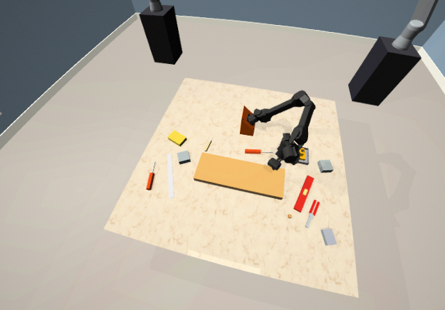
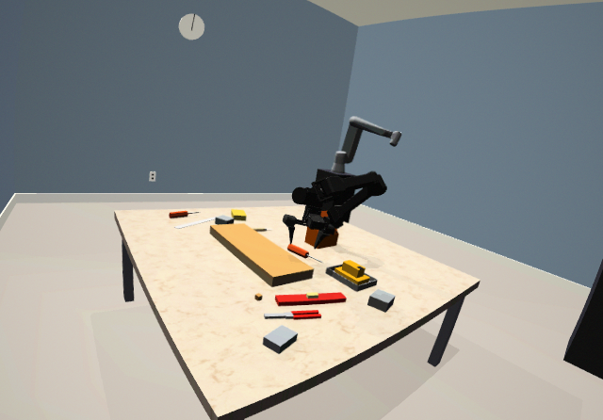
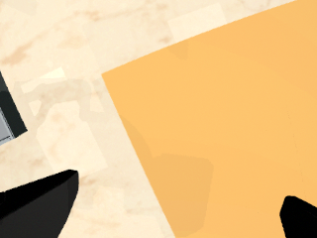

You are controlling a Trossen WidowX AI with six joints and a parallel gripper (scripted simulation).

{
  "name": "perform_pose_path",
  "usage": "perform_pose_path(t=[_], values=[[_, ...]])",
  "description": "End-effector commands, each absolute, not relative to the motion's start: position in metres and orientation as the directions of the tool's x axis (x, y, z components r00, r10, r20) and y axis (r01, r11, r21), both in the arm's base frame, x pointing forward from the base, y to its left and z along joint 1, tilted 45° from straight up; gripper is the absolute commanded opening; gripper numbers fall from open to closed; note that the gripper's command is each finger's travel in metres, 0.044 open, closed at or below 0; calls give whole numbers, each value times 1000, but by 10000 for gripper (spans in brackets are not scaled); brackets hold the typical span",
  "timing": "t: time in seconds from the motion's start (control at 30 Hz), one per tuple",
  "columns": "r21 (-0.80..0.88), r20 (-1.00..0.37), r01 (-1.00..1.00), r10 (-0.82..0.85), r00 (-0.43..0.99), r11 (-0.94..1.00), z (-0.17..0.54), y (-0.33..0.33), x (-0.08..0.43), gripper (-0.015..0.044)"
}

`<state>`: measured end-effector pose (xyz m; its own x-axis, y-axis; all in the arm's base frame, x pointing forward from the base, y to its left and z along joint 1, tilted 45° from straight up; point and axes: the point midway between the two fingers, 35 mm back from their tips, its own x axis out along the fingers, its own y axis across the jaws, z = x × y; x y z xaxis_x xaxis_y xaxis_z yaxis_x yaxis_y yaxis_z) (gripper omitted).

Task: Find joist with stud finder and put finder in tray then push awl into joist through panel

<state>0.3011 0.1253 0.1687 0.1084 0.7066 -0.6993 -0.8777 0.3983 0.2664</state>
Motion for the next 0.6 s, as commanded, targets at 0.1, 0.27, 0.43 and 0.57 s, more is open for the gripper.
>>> perform_pose_path(t=[0.1, 0.27, 0.43, 0.57], values=[[393, -775, -699, 624, 98, 598, 95, 46, 348, 440], [464, -802, -558, 594, 64, 688, 43, -9, 359, 440], [528, -812, -400, 583, 19, 749, -11, -61, 352, 440], [573, -810, -251, 586, -26, 780, -56, -98, 334, 440]])
